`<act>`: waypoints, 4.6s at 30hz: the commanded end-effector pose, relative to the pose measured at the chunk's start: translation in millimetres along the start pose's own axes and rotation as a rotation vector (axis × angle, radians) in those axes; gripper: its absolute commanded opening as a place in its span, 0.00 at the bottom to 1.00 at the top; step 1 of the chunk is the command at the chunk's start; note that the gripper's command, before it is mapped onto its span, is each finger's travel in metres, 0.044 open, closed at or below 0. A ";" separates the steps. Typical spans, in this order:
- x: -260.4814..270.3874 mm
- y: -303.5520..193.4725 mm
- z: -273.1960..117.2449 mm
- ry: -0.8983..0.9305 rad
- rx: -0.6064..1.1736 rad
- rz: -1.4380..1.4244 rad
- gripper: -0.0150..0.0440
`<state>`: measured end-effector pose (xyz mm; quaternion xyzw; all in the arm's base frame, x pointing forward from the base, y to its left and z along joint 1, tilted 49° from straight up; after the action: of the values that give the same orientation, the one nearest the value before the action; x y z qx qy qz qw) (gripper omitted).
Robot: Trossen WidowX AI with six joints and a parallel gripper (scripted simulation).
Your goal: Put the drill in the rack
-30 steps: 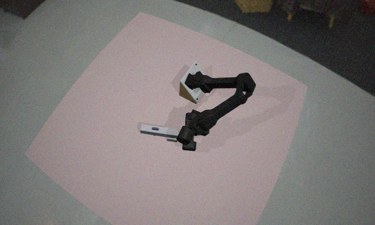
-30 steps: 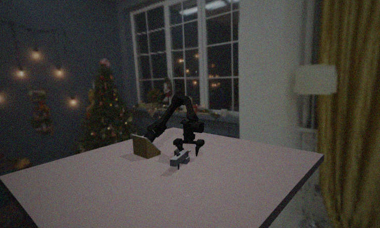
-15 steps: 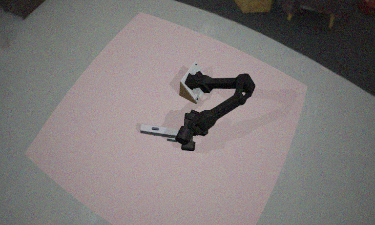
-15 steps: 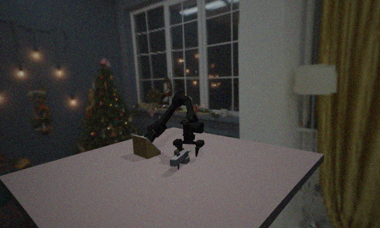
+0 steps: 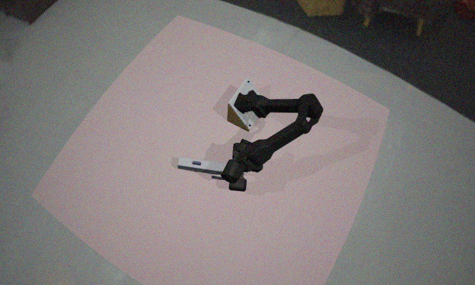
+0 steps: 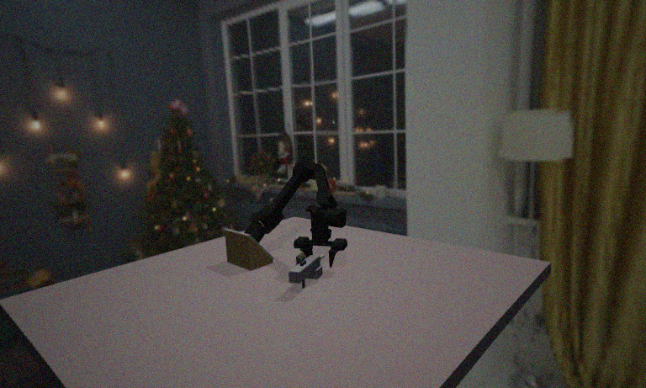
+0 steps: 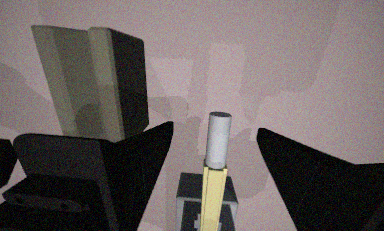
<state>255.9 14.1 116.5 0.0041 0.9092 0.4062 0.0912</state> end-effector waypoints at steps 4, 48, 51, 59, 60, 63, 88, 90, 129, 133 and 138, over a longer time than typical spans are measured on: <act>0.0 0.2 -0.2 -0.001 0.000 -0.001 0.56; 6.9 24.9 -1.8 0.005 0.005 0.001 0.25; 7.7 28.2 -1.7 0.005 0.005 0.001 0.25; 10.6 40.4 -1.3 0.005 0.004 0.001 0.25; 10.9 41.8 -1.2 0.005 0.004 0.001 0.25; 12.0 46.7 -0.9 0.004 0.004 0.001 0.25; 18.2 64.8 -5.8 0.004 0.003 0.001 0.25; 18.5 64.5 -6.8 0.004 0.003 0.001 0.25; 22.6 60.3 -27.8 0.005 0.005 0.001 0.25; 22.7 60.2 -29.7 0.005 0.005 0.002 0.25; 22.8 60.1 -32.0 0.005 0.005 0.002 0.25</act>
<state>223.7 34.0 176.0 0.0050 0.9109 0.4036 0.0854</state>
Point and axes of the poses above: the point midway between the two fingers, 35 mm back from their tips, its own z axis out along the fingers, its own x axis across the jaws, y = z × x, the point moved 8 cm from there along -z, back along the fingers, and after that the axes turned 13 degrees about z, right-handed, at the moved point
